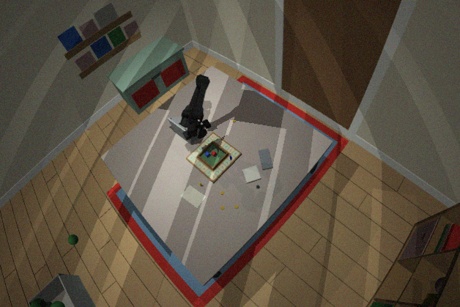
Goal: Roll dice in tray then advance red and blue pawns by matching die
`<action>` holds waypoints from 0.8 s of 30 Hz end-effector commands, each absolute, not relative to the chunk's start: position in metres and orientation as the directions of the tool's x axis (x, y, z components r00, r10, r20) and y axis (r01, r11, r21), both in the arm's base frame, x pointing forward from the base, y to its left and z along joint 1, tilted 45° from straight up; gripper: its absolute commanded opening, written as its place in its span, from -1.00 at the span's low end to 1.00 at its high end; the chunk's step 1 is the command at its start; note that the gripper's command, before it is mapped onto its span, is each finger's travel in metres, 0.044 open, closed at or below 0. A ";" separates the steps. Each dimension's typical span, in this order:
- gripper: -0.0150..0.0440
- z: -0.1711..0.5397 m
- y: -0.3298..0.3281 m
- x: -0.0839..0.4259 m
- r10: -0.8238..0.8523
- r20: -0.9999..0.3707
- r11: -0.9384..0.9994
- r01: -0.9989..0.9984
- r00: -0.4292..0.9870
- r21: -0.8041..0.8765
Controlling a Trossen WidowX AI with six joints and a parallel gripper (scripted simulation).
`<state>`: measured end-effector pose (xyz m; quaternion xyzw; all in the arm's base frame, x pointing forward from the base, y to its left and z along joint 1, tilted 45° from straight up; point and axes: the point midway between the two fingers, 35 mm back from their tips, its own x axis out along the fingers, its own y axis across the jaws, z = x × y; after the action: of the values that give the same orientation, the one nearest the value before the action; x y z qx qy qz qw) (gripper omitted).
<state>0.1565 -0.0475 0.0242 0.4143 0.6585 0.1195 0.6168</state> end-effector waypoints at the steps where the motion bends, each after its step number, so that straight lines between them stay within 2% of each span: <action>1: -0.49 0.011 -0.056 0.158 0.691 -0.715 0.631 0.396 0.103 0.667; 24: -0.49 -0.077 -0.084 0.155 0.687 -0.719 0.635 0.395 0.104 0.664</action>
<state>0.1569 -0.0797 -0.0619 0.4133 0.6587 0.1180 0.6176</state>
